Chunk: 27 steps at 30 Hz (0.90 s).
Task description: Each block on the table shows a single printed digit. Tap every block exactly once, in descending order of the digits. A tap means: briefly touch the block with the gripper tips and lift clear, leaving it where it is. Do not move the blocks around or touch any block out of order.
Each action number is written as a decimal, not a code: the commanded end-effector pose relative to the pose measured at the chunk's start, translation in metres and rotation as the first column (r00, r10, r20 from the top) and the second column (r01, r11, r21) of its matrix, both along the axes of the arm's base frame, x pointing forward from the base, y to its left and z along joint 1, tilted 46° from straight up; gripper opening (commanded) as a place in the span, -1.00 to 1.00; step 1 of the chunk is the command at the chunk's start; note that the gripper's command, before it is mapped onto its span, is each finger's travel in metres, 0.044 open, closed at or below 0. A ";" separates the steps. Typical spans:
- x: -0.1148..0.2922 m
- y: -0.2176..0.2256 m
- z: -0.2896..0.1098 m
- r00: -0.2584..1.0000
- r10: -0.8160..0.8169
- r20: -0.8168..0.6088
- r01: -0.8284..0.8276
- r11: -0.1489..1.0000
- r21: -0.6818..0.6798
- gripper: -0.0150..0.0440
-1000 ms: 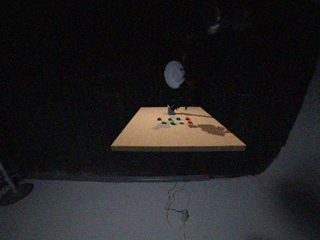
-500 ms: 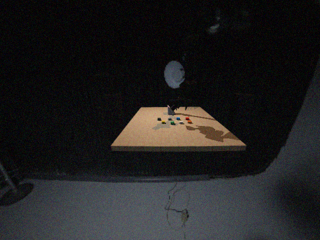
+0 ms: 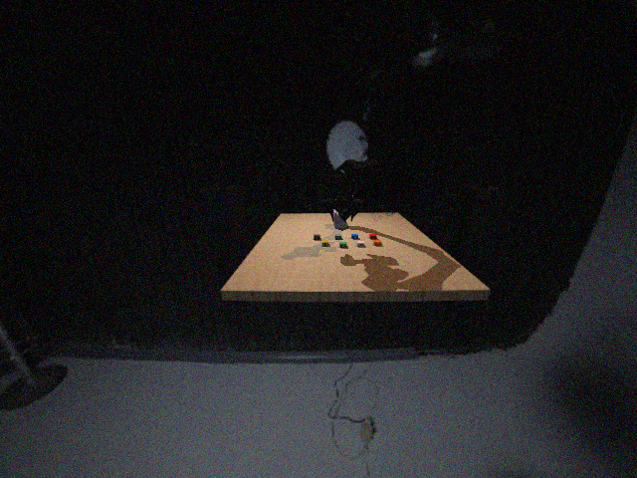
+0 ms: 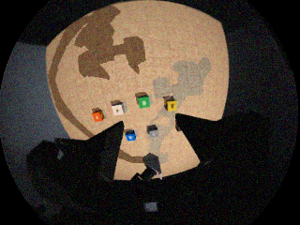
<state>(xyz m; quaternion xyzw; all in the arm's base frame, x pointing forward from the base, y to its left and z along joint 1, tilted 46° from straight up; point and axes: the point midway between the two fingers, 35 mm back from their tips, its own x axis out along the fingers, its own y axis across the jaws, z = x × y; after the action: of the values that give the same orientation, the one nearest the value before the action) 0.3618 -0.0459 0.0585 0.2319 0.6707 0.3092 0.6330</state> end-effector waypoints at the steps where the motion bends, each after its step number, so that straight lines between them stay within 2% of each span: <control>1: 0.002 -0.001 0.001 1.000 0.003 0.008 -0.003 1.000 -0.004 0.86; 11: 0.001 -0.003 -0.001 1.000 0.002 0.007 -0.002 1.000 -0.005 0.86; 18: -0.012 -0.052 -0.047 1.000 0.003 0.008 -0.003 1.000 -0.008 0.86; 27: -0.013 -0.053 -0.048 1.000 0.003 0.009 -0.003 1.000 -0.008 0.86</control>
<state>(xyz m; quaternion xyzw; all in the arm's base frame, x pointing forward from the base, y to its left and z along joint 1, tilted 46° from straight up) 0.3479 -0.0986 0.0108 0.2314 0.6702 0.3075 0.6346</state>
